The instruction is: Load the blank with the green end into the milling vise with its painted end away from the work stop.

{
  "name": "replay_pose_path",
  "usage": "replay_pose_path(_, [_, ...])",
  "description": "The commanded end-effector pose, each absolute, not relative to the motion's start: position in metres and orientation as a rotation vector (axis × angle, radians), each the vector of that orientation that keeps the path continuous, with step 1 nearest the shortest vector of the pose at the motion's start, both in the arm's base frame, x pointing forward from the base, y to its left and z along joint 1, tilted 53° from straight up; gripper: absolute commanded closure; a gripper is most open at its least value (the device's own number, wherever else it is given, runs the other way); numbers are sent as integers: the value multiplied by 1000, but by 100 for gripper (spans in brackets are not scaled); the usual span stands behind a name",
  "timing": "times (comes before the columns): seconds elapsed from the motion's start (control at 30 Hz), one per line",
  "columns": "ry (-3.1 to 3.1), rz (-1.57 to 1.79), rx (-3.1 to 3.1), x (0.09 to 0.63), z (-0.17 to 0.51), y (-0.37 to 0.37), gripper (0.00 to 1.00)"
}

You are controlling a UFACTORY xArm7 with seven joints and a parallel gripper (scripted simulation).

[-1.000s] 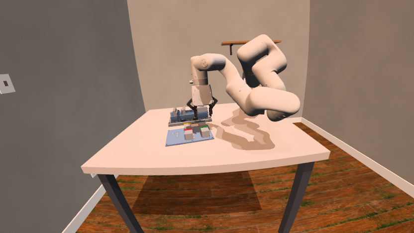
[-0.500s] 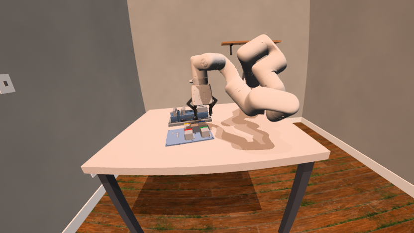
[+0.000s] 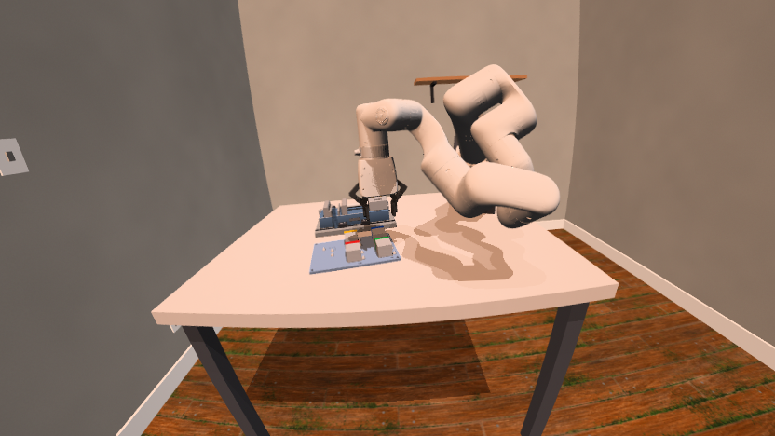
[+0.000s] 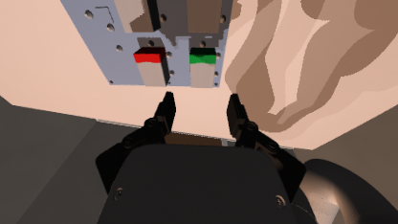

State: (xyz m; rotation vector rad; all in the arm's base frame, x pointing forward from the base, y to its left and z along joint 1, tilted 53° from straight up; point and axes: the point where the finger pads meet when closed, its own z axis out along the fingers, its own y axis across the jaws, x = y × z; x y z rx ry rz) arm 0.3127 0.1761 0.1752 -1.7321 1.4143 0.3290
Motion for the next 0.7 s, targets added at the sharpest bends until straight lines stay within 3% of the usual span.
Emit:
replay_pose_path(0.0, [1414,327,-1730,313,176,175,24])
replay_pose_path(0.67, [1414,327,-1730,322,158,198,24])
